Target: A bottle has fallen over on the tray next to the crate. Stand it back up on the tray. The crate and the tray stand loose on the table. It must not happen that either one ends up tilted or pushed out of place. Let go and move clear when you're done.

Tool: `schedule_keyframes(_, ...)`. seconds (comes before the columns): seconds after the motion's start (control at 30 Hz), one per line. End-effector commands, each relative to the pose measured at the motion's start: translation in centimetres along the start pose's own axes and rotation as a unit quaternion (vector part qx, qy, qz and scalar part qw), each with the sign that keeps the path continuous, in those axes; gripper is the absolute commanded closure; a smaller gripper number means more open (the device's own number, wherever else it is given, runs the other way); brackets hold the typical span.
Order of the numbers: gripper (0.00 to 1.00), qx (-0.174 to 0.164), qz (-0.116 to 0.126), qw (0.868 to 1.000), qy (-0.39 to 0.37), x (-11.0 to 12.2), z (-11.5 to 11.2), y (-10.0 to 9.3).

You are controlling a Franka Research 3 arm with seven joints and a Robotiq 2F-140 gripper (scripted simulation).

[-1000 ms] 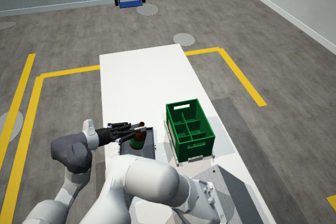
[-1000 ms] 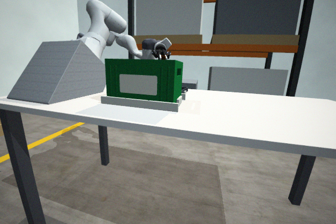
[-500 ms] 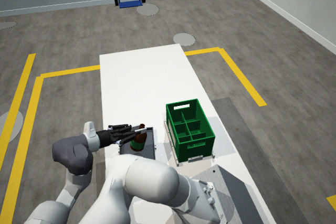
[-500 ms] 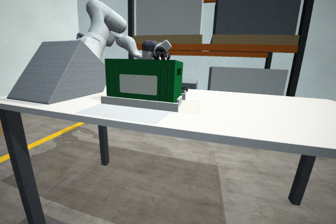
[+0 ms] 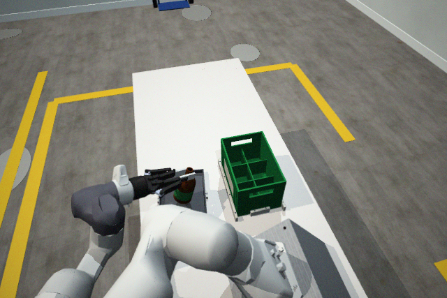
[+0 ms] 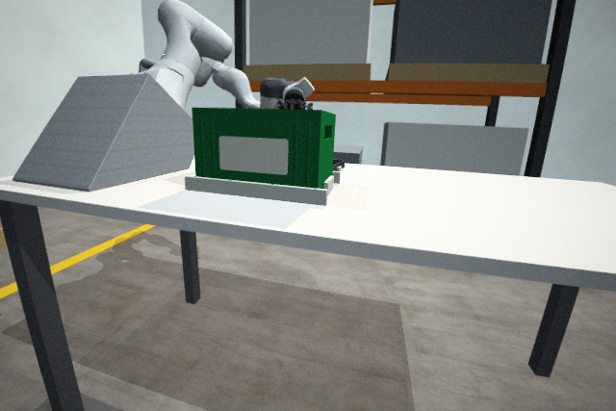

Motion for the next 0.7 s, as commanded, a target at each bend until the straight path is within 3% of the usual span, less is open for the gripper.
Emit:
schedule_keyframes(0.0, 1.0, 0.001, 0.002, 1.0, 0.007, -0.2, -0.2, 0.1)
schedule_keyframes(0.67, 1.0, 0.001, 0.002, 1.0, 0.007, -0.3, -1.6, 0.6)
Point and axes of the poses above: the point where the finger pads meet when closed, its own y axis out along the fingers, its own x axis across the jaws, z = x × y, the point moved 9 cm from there along -y, back along the fingers, and after that the axes turned 5 degrees about -y, right-handed, at the moved point
